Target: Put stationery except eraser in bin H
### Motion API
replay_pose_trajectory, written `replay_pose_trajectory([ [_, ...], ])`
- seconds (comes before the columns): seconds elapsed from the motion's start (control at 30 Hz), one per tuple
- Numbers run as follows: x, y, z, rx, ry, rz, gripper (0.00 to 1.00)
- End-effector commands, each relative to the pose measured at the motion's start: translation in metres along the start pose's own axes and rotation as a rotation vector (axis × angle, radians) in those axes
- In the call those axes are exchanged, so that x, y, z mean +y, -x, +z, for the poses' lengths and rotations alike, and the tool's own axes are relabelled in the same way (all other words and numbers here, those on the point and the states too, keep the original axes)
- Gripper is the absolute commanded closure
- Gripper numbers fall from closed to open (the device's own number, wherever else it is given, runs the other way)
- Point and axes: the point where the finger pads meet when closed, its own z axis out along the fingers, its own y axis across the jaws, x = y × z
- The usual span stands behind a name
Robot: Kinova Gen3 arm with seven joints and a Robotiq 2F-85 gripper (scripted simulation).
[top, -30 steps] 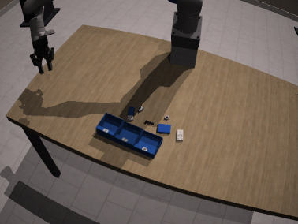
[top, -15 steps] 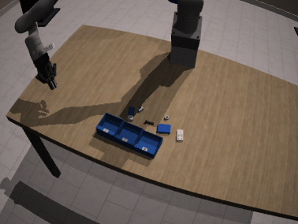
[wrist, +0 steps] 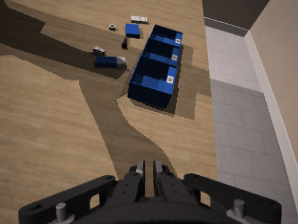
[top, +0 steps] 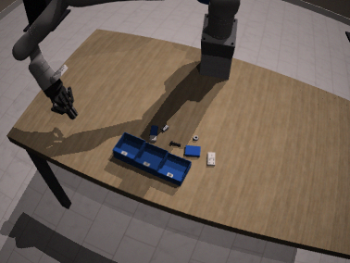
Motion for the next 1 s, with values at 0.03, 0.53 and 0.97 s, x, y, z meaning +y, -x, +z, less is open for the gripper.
replay_pose_trajectory([
  [0.03,0.027,-0.017,0.022,0.015,-0.021,-0.033,0.91],
  [0.53,0.057,-0.069,0.076,0.068,-0.203,-0.151,0.91],
  [0.97,0.074,-0.109,0.108,0.105,-0.364,-0.279,0.91],
])
